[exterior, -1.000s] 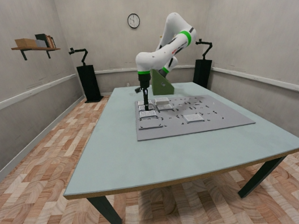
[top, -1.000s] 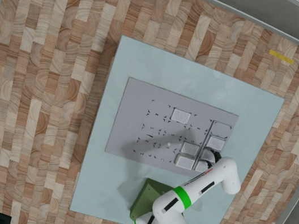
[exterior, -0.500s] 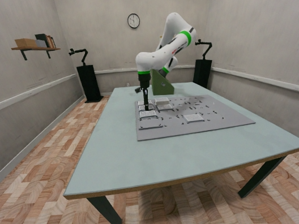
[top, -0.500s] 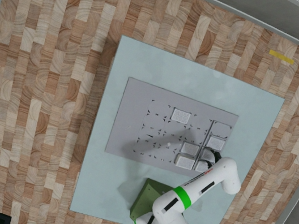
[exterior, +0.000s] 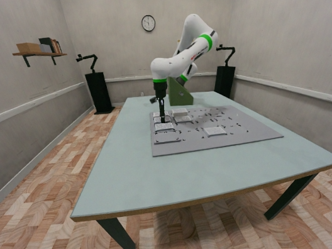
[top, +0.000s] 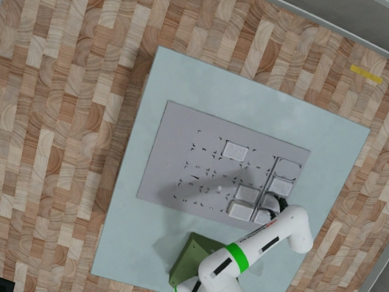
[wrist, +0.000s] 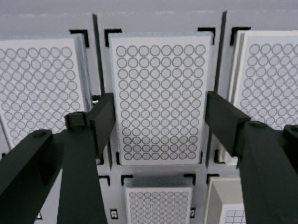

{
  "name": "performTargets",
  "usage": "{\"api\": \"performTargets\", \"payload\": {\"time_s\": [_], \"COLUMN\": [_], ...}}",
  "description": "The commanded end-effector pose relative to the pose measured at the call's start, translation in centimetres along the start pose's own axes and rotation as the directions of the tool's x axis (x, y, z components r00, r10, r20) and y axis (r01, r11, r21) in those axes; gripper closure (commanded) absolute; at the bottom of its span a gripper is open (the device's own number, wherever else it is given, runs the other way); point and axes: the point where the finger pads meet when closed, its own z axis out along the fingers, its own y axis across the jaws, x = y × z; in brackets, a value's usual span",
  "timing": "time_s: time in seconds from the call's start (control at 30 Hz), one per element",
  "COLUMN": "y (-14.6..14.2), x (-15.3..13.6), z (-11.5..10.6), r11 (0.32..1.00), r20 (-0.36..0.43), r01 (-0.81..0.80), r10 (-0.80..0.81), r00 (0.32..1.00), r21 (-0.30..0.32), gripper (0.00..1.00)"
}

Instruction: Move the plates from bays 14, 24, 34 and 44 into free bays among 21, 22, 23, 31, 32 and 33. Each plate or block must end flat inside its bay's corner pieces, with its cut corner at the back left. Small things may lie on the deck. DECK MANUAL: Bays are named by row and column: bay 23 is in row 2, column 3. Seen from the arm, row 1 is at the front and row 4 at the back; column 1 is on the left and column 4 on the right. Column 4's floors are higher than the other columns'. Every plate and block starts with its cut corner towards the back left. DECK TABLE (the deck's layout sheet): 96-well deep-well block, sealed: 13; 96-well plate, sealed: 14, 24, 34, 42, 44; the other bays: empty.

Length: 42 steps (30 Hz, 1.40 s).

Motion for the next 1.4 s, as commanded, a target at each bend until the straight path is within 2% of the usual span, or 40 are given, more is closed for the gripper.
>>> {"api": "performTargets", "payload": {"time_s": [0.0,1.37], "y": [-0.1,-0.1], "x": [0.1,0.1], "z": [-0.1,-1.1], "r11": [1.0,1.0], "r20": [-0.001,-0.001], "r01": [0.0,0.0], "r10": [0.0,0.0], "r00": [1.0,1.0], "r21": [0.001,0.001], "gripper": [0.9,0.9]}}
